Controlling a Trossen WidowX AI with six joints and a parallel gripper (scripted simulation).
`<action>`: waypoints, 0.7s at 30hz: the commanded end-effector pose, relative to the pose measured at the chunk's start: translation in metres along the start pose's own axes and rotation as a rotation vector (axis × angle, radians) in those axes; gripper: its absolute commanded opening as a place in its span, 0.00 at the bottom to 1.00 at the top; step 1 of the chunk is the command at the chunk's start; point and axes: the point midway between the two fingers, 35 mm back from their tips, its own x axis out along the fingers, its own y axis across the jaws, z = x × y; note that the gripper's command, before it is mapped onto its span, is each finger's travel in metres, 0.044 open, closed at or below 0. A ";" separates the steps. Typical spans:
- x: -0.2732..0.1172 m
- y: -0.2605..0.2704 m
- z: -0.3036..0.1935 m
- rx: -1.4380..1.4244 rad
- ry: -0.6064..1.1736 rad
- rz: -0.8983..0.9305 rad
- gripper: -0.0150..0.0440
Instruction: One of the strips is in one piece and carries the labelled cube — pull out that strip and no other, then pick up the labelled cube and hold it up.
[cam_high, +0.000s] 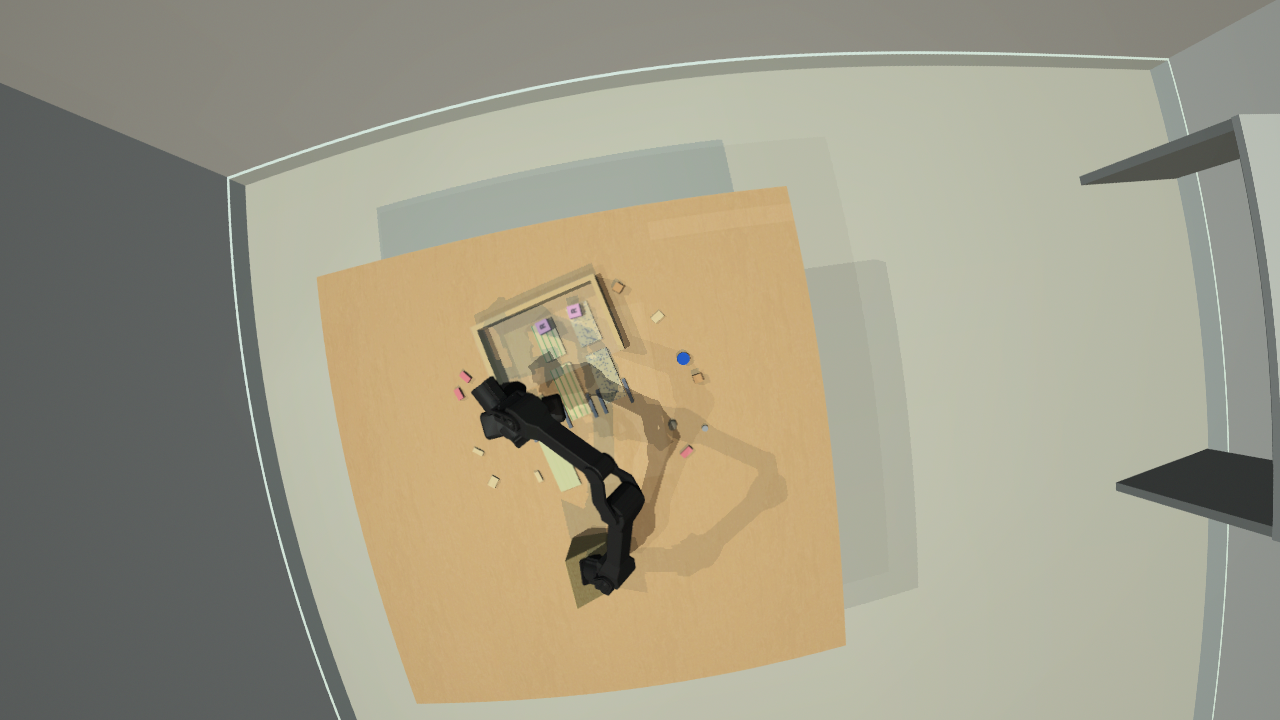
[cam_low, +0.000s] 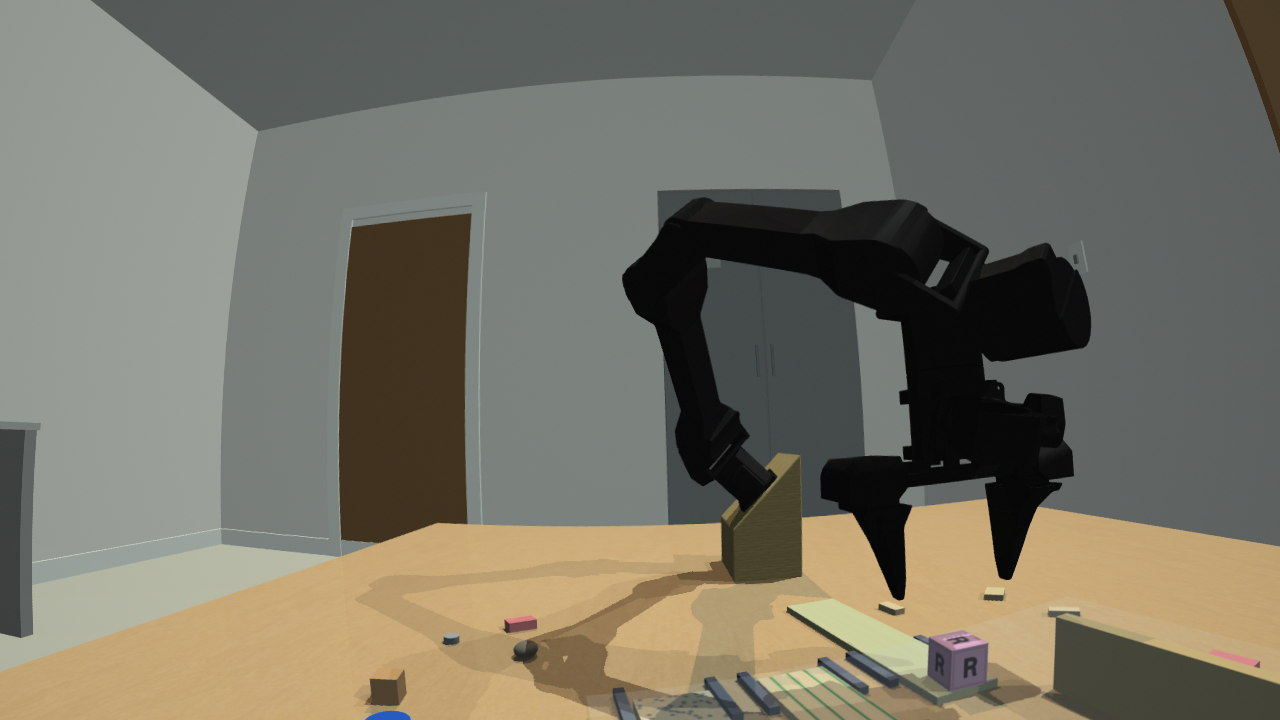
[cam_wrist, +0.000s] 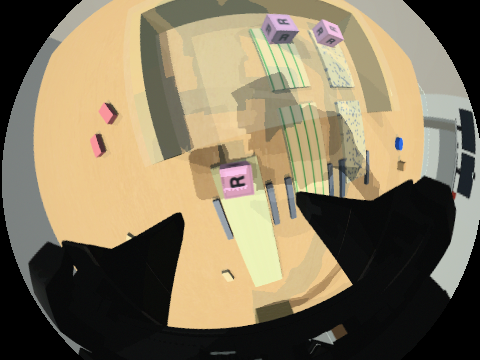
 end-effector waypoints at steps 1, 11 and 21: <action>0.005 -0.001 0.010 -0.003 0.008 -0.007 1.00; 0.018 -0.001 0.010 -0.003 0.008 -0.007 0.68; 0.035 -0.002 0.010 -0.003 0.008 -0.007 0.68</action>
